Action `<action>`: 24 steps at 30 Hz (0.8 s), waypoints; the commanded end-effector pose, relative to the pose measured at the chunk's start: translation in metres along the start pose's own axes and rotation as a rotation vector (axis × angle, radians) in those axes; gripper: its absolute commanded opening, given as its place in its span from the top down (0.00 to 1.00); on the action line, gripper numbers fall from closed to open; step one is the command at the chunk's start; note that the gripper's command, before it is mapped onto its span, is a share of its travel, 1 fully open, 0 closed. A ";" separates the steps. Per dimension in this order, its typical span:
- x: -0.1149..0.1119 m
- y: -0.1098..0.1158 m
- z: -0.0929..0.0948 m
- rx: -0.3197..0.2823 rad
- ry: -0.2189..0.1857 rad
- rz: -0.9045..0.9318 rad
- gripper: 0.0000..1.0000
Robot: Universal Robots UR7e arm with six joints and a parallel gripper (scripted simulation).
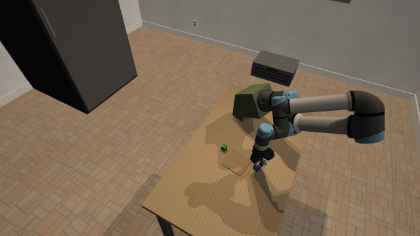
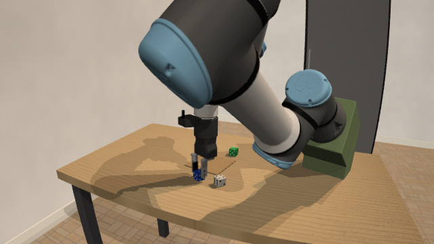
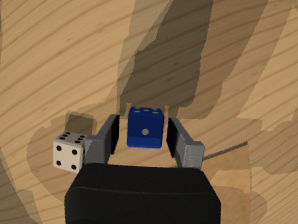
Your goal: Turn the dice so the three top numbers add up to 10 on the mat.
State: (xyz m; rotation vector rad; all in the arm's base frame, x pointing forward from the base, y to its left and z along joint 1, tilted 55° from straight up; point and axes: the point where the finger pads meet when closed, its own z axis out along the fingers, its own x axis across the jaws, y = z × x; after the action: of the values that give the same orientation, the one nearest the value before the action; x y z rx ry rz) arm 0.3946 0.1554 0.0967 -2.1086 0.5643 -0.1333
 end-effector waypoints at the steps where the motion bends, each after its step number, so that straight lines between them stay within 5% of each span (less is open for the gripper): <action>1: 0.002 0.000 0.011 -0.001 0.003 0.000 0.13; 24: 0.002 0.000 0.018 -0.001 0.003 0.000 0.13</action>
State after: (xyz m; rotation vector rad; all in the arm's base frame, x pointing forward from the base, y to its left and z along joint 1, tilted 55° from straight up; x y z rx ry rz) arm 0.4012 0.1688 0.0859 -2.1098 0.5662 -0.1350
